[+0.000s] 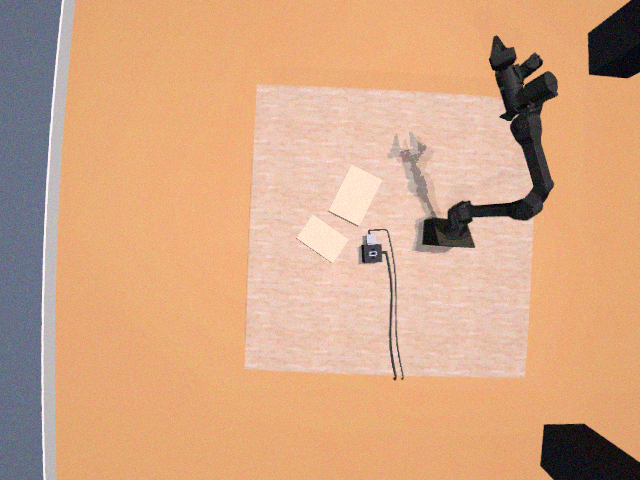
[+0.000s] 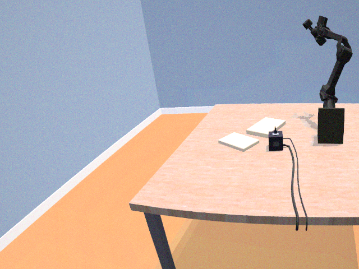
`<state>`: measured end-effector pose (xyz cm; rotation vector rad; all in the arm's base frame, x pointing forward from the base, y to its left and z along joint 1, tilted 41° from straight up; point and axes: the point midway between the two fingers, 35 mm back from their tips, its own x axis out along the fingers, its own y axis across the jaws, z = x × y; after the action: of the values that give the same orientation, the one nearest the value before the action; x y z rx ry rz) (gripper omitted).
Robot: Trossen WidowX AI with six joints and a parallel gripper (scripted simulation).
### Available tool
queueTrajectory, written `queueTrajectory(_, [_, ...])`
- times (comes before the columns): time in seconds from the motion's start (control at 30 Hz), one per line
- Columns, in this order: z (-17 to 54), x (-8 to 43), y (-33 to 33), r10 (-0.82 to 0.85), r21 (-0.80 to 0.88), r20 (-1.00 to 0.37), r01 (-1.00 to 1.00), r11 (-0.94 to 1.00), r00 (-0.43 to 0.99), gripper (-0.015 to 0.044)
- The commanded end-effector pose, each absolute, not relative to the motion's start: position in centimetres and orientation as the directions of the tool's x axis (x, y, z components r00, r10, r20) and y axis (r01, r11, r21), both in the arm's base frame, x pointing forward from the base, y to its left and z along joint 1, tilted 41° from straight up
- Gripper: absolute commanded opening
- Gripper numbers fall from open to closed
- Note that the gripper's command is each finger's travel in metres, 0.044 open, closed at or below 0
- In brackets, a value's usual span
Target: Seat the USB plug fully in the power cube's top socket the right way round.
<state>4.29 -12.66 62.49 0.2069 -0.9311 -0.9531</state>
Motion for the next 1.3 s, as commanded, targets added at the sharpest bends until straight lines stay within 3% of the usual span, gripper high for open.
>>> queueTrajectory(0.0, [62.3, 4.6, -12.9, -0.773, 0.528, 0.583, 0.607, 0.593, 0.249, 0.0426])
queueTrajectory(0.27, [55.7, 15.3, -20.0, -0.821, 0.384, 0.305, 0.726, 0.570, 0.483, 0.0440])
queueTrajectory(0.47, [47.9, 25.5, -21.9, -0.778, 0.137, 0.034, 0.768, 0.626, 0.628, 0.0440])
queueTrajectory(0.63, [40.0, 32.8, -20.4, -0.691, -0.110, -0.213, 0.686, 0.720, 0.691, 0.0440])
queueTrajectory(0.83, [30.0, 39.1, -16.0, -0.571, -0.377, -0.479, 0.431, 0.820, 0.666, 0.0440])
queueTrajectory(1.0, [21.4, 42.0, -10.8, -0.491, -0.542, -0.657, 0.094, 0.835, 0.573, 0.0440])
queueTrajectory(1.27, [9.7, 41.7, -1.9, -0.435, -0.570, -0.822, -0.507, 0.647, 0.369, 0.0440])
